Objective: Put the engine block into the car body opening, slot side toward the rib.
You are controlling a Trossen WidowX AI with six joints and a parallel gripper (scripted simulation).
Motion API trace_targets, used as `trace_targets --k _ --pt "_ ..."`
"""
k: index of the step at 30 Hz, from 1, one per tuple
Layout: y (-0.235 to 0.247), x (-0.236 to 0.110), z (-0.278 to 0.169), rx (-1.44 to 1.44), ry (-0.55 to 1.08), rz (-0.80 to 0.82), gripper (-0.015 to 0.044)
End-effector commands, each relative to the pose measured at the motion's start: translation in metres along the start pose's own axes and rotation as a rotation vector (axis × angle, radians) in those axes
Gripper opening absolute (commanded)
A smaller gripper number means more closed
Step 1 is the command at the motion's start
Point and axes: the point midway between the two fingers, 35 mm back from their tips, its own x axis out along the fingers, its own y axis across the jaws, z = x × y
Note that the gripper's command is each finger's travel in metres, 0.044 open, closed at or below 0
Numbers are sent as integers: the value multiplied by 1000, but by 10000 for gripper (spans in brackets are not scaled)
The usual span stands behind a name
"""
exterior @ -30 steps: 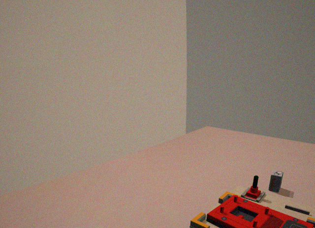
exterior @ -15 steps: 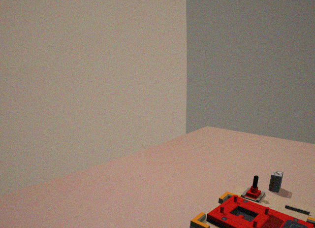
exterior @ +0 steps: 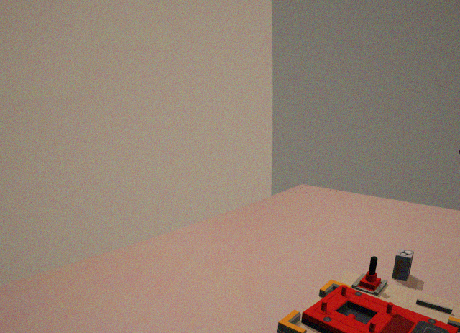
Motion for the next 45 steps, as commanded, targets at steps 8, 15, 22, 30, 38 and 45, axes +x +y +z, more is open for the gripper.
trace_targets --k 8,15,22,30,38,45 --pt "-133 -16 -23 -202 -115 -291 440" --pt "-212 -44 -16 -334 -217 -463 440" --pt "-275 -85 6 -482 -358 -577 440" --pt "-301 -106 21 -564 -435 -614 440" --pt "-320 -71 46 -564 -435 -614 440" --pt "-326 -59 53 -564 -435 -614 440"
